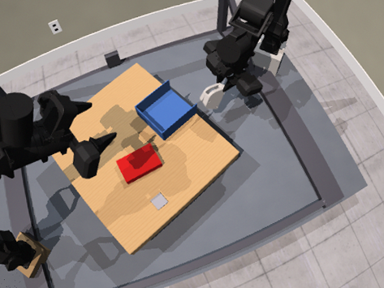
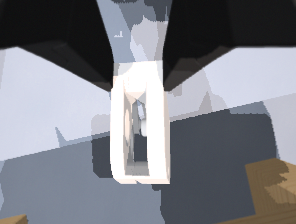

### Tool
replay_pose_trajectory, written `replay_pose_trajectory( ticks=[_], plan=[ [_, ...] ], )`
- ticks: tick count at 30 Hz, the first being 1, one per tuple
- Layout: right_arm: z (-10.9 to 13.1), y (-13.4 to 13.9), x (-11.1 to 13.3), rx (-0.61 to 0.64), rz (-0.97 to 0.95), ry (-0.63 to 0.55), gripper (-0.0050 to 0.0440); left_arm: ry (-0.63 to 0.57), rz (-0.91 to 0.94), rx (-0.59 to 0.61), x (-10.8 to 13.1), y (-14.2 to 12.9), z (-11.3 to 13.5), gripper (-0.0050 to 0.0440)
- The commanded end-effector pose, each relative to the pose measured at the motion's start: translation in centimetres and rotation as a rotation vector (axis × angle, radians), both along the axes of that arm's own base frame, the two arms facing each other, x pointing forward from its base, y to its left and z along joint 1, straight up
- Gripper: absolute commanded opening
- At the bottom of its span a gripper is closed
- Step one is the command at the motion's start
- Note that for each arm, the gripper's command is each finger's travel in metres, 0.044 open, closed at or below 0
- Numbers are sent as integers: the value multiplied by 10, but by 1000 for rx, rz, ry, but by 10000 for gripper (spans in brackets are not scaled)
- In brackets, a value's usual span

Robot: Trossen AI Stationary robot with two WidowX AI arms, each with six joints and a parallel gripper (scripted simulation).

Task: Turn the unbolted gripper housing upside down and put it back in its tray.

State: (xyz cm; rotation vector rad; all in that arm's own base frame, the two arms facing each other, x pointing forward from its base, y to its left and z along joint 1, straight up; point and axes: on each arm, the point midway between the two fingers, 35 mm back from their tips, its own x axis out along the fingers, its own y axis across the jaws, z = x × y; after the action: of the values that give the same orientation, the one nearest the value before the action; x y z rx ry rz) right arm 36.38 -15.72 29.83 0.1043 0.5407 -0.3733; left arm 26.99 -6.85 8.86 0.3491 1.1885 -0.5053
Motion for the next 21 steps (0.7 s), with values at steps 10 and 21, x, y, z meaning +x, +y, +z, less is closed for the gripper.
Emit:
replay_pose_trajectory(
  ticks=[10, 21],
  plan=[
    [10, 0, -1, -10, -4, -23, 437, -26, 190, -5, 1, -1, 7, 113],
    [10, 0, -1, -10, -4, -23, 437, -25, 346, -7, 1, -1, 7, 113]
  ],
)
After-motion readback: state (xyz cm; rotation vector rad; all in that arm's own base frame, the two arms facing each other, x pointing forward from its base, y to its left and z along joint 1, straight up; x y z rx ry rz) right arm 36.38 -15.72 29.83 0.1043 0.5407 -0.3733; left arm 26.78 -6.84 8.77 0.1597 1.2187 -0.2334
